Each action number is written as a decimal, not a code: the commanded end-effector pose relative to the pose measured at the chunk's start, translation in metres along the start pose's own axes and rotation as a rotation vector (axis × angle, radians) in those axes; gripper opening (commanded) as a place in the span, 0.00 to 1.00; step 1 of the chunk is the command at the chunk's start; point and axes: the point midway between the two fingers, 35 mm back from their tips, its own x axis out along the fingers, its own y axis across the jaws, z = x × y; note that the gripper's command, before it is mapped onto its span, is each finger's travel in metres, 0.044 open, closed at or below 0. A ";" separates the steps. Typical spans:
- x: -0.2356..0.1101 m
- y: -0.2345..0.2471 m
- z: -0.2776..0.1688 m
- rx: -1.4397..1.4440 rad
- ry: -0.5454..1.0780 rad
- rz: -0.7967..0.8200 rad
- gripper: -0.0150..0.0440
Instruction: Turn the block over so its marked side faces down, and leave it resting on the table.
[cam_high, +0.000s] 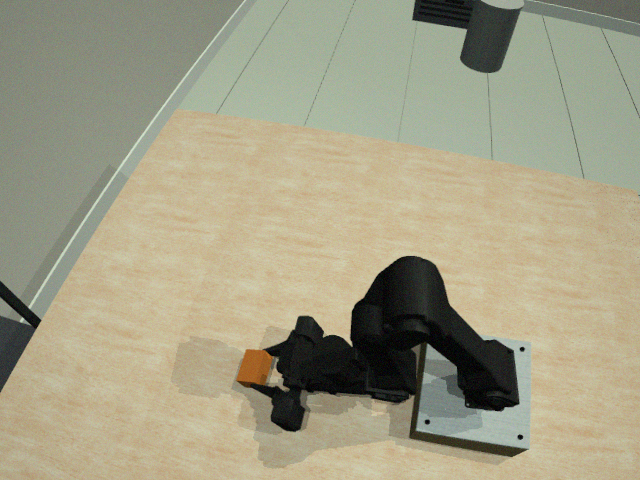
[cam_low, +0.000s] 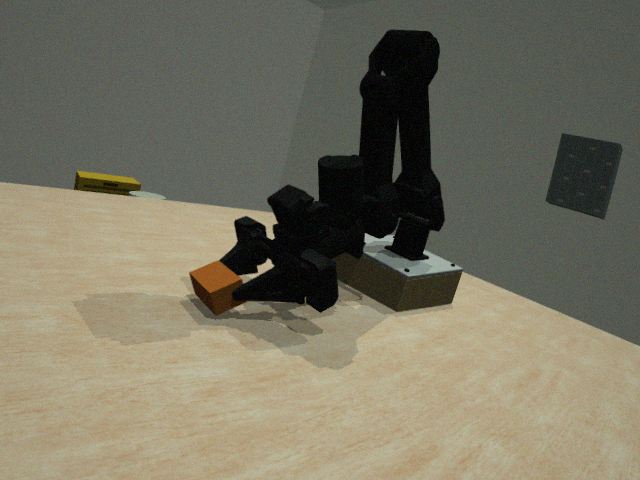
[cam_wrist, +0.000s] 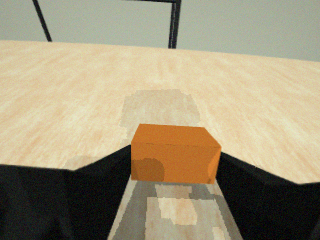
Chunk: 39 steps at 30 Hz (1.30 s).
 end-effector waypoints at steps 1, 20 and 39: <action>-0.001 0.000 0.001 0.004 -0.008 -0.003 0.25; -0.001 0.000 0.001 0.004 -0.008 -0.003 0.79; -0.001 0.000 0.001 0.004 -0.008 -0.003 1.00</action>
